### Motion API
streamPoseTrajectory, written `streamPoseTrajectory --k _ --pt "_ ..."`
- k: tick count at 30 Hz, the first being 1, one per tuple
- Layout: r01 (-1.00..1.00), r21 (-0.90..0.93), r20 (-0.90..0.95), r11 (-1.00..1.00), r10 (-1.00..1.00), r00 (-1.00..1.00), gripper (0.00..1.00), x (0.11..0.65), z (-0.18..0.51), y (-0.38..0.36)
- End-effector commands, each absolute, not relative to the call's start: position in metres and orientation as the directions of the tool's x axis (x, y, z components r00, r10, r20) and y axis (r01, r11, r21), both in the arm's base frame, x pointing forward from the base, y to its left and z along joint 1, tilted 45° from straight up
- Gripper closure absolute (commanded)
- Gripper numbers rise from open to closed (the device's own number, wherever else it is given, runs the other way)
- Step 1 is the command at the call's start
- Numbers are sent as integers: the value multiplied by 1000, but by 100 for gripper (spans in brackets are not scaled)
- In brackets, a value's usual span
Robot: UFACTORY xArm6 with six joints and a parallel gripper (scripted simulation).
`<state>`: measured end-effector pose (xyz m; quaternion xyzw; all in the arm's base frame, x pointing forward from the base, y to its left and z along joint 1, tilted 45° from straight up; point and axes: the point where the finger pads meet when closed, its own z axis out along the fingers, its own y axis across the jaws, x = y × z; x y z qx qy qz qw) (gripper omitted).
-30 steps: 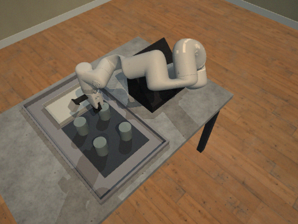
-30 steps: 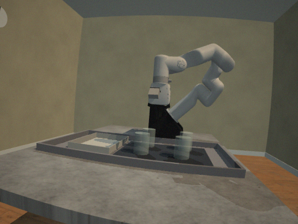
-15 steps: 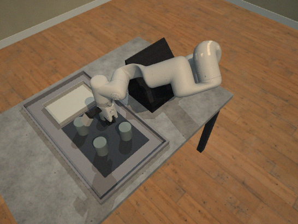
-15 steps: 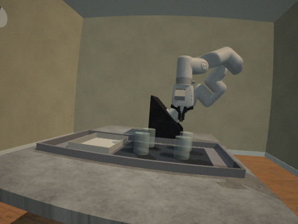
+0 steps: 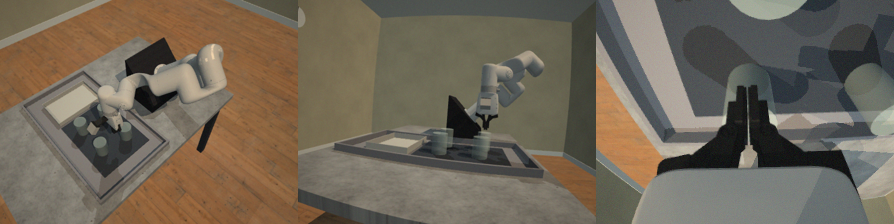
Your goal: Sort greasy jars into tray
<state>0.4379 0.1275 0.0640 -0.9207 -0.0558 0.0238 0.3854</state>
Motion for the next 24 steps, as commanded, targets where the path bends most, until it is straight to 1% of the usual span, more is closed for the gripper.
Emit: streamPoseTrajectory --k 1,7,24 --pt "87 -712 5 -697 119 993 100 439 57 136" --pt "87 -712 5 -697 119 993 100 437 37 156" --pt "87 -712 5 -697 119 993 100 436 37 156"
